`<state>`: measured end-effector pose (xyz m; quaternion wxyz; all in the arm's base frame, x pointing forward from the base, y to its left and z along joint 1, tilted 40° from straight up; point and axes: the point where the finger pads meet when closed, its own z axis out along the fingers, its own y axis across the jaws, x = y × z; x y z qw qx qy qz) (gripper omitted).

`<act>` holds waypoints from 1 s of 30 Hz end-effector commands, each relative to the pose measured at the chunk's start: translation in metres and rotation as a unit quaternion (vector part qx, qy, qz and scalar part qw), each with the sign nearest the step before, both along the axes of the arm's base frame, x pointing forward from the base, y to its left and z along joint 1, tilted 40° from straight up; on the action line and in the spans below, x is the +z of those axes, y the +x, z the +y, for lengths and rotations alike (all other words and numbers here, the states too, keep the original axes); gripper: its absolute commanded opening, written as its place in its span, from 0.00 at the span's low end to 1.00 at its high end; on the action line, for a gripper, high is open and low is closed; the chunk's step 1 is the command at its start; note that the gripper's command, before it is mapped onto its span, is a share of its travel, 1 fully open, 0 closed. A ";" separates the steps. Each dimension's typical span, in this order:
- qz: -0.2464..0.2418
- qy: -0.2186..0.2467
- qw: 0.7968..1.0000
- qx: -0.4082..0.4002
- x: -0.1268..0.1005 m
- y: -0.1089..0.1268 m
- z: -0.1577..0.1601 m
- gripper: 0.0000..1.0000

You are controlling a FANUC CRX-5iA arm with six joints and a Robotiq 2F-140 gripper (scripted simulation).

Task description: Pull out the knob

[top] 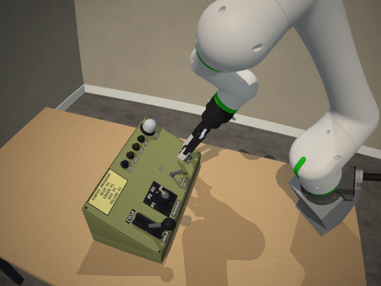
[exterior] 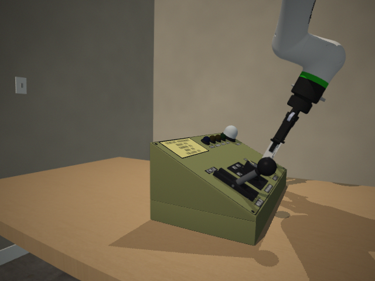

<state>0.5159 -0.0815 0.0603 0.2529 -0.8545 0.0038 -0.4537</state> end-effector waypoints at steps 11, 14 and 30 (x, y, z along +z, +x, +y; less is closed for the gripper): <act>0.000 0.000 1.000 0.000 0.000 0.000 0.000 0.44; 0.000 0.000 1.000 0.000 0.000 0.000 0.000 0.44; 0.000 0.000 1.000 0.000 0.000 0.000 0.000 0.00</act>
